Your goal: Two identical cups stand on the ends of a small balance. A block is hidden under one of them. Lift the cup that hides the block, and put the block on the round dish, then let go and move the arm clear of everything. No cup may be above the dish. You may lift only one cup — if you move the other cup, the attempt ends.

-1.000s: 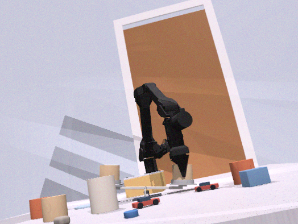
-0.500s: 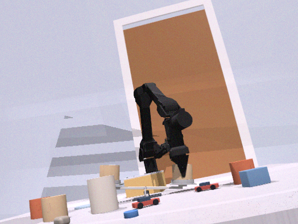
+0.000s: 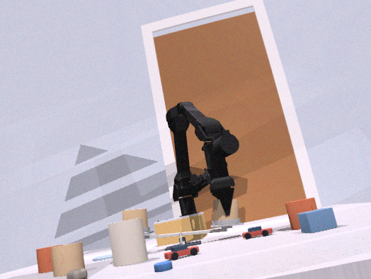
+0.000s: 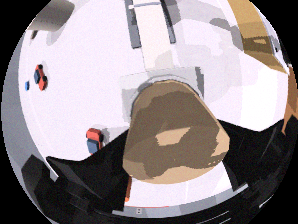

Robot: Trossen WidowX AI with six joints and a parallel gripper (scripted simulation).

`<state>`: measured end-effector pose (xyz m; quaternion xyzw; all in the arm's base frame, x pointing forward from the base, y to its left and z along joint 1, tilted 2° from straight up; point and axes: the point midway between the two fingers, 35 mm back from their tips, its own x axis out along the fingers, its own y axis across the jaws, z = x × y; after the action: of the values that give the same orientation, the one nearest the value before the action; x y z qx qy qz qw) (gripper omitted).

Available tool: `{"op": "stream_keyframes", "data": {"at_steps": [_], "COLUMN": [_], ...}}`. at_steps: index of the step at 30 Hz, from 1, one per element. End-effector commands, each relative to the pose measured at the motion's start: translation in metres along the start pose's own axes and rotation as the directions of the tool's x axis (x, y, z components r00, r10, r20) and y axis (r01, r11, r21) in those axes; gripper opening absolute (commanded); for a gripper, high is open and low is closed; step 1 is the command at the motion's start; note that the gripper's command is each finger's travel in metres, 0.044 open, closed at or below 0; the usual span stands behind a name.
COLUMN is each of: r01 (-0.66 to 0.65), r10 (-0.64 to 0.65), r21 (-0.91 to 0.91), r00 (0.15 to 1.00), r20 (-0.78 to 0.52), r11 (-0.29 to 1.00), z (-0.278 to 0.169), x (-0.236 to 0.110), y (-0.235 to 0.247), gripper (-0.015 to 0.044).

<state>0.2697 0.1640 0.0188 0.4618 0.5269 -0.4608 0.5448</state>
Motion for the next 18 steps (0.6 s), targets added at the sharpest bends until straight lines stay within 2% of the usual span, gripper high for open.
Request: {"op": "stream_keyframes", "data": {"at_steps": [1,18], "r01": [-0.015,-0.016], "r10": [0.015,0.016], "r21": [0.004,0.004], "r00": [1.0,1.0], "r20": [-0.003,-0.003], "r11": [1.0,1.0], "z": [-0.001,-0.002], "x": [-0.009,-0.03], "y": [0.004,0.006], "gripper": [0.0,0.0]}}
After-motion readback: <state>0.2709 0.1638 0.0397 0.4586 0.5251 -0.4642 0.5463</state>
